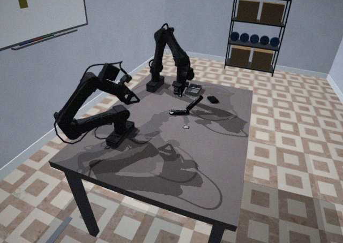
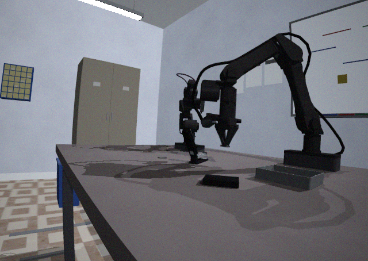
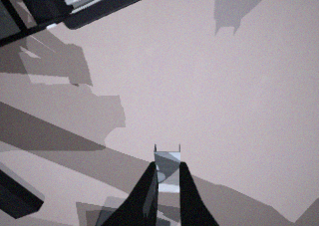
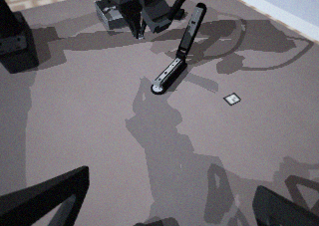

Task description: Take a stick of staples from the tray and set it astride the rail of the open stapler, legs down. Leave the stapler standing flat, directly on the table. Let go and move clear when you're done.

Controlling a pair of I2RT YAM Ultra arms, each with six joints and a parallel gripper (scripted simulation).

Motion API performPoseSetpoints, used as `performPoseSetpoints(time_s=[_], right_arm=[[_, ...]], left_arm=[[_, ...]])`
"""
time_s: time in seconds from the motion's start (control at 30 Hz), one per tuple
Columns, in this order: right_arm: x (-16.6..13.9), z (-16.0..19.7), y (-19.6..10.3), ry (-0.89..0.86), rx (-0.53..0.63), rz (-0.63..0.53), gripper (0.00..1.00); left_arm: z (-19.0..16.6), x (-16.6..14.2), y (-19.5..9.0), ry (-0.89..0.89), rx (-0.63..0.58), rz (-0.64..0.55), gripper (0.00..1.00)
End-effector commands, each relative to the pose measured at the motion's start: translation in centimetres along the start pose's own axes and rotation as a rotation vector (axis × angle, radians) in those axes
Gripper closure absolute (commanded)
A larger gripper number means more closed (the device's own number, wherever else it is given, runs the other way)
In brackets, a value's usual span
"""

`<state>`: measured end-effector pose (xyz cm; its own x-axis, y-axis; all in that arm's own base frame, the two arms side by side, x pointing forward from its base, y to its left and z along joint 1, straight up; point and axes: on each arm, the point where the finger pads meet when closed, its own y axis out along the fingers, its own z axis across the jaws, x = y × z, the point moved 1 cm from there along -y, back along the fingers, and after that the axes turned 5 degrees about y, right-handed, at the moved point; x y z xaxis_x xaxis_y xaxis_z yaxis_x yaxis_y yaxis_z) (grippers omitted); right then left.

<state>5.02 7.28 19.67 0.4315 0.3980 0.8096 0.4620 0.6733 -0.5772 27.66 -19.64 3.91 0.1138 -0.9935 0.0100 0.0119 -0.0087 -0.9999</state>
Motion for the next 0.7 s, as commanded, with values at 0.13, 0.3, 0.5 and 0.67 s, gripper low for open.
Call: performPoseSetpoints(time_s=[0.13, 0.3, 0.5, 0.67], right_arm=[[-0.6, -0.1, 0.2, -0.001, -0.005, 0.011, 0.0], [-0.6, -0.1, 0.2, -0.001, -0.005, 0.011, 0.0], [-0.1, 0.0, -0.1, 0.001, -0.002, -0.01, 0.0], [-0.1, 0.0, -0.1, 0.001, -0.002, -0.01, 0.0]], left_arm=[[-0.8, 7.5, -0.5, -0.059, -0.021, 0.025, 0.94], [-0.8, 9.2, -0.6, -0.049, -0.007, 0.026, 0.94], [-0.8, 11.4, -0.6, -0.029, 0.037, 0.03, 0.94], [-0.8, 11.5, -0.6, -0.092, 0.027, 0.023, 0.94]])
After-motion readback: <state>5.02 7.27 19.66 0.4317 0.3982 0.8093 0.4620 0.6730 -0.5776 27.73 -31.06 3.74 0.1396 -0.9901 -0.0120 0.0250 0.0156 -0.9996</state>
